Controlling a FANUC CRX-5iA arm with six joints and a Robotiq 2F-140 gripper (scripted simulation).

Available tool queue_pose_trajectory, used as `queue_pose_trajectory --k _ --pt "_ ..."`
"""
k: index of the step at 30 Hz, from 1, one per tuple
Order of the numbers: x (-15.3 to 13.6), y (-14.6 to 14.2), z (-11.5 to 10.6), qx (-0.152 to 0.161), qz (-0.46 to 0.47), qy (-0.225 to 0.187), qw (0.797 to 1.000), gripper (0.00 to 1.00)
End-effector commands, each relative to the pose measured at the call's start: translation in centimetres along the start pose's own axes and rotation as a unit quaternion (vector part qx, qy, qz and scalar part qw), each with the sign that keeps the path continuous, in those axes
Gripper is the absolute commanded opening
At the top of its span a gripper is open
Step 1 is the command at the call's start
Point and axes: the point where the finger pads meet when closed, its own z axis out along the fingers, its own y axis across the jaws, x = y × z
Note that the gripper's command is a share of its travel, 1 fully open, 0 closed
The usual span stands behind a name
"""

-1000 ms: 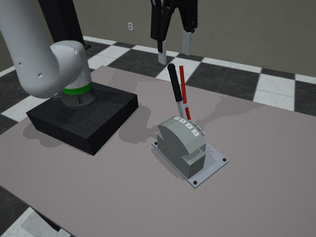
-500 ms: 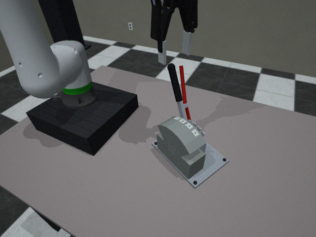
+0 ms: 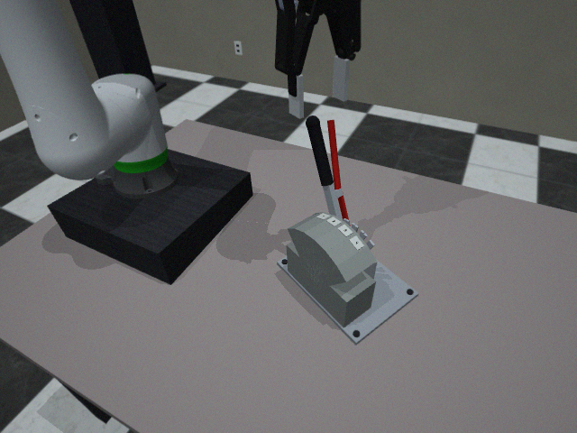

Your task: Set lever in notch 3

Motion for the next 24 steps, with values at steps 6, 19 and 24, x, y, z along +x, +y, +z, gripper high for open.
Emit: queue_pose_trajectory --k 6,19,24 --pt "0.0 0.0 0.2 0.0 0.0 0.0 1.0 0.56" --pt "0.0 0.0 1.6 0.0 0.0 0.0 1.0 0.56" --pt "0.0 0.0 2.7 0.0 0.0 0.0 1.0 0.56"
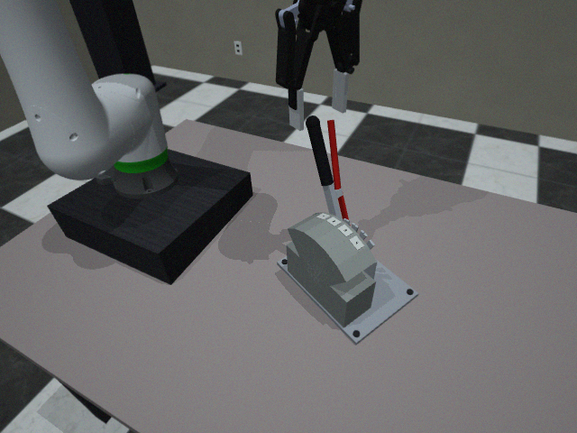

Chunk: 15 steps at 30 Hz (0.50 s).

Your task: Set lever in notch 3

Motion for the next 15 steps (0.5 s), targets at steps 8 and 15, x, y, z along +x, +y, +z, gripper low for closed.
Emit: queue_pose_trajectory --k 8,15 --pt "0.0 0.0 2.4 0.0 0.0 0.0 1.0 0.56" --pt "0.0 0.0 3.5 0.0 0.0 0.0 1.0 0.56"
